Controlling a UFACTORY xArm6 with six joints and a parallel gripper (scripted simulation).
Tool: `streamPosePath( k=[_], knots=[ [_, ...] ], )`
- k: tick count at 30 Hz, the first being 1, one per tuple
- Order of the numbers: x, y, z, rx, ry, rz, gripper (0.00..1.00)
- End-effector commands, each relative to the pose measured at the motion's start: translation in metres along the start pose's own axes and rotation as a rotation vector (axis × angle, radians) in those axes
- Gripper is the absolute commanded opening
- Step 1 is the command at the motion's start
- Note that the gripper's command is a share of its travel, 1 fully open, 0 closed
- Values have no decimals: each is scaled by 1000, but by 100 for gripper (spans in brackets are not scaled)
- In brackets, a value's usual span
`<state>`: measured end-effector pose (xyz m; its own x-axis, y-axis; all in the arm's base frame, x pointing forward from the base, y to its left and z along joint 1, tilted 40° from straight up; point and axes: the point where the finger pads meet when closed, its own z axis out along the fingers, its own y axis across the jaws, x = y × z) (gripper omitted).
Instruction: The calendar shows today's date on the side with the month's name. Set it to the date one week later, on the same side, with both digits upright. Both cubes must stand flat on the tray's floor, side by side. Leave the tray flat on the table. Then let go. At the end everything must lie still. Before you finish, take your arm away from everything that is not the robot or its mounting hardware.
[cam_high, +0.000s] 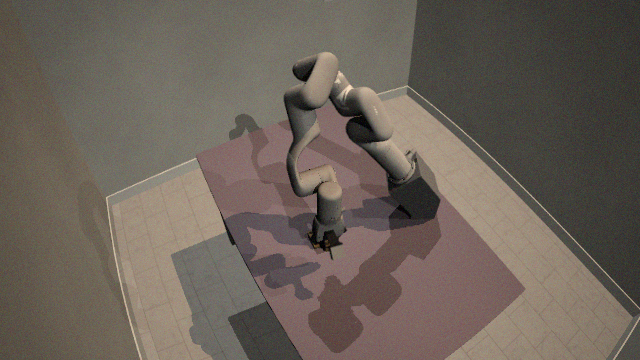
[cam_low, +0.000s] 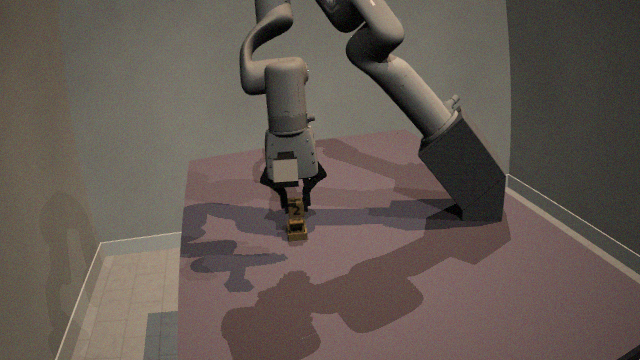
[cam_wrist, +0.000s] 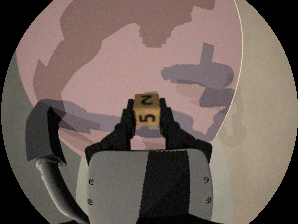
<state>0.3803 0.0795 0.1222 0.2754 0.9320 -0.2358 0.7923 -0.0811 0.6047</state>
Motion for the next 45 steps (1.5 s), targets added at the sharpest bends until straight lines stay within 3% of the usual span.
streamPosePath(
  k=[1,17,25,38,45],
  knots=[
    [1,1,-1,1,1,-10,29],
    [1,1,7,1,1,-10,29],
    [1,1,27,1,1,-10,29],
    [1,2,83,1,1,-10,29],
    [1,2,93,1,1,-10,29]
  ],
)
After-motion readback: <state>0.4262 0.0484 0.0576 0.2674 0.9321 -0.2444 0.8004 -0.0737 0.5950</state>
